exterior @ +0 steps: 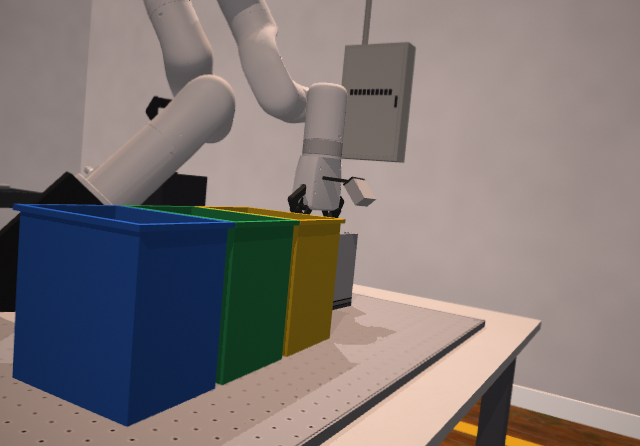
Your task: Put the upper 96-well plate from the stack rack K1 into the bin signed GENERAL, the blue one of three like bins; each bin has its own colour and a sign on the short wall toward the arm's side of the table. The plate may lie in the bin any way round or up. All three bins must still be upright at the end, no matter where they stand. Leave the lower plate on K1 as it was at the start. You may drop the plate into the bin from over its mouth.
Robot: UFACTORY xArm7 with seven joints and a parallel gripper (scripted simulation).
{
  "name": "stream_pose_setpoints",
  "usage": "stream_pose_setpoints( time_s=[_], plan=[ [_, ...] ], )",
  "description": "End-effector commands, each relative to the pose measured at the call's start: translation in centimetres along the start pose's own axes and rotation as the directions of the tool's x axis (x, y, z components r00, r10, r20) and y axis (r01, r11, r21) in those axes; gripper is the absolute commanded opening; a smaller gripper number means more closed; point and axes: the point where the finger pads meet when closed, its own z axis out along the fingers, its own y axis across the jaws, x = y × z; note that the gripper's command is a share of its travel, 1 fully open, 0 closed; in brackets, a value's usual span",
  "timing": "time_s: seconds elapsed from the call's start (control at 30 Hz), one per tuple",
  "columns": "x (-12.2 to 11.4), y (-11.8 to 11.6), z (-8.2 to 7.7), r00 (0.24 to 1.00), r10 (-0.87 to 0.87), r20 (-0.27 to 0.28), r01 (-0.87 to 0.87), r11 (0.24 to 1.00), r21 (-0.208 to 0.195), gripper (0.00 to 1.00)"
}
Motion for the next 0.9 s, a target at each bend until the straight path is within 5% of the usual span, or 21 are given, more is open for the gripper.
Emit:
stream_pose_setpoints(
  time_s=[0.0,0.87],
  plan=[
    [0.0,-0.1,-1.0,1.0,0.0,-0.002,0.0,1.0,0.002,0.0],
    [0.0,-0.1,-4.7,1.0,0.0,-0.002,0.0,1.0,0.002,0.0]
  ],
)
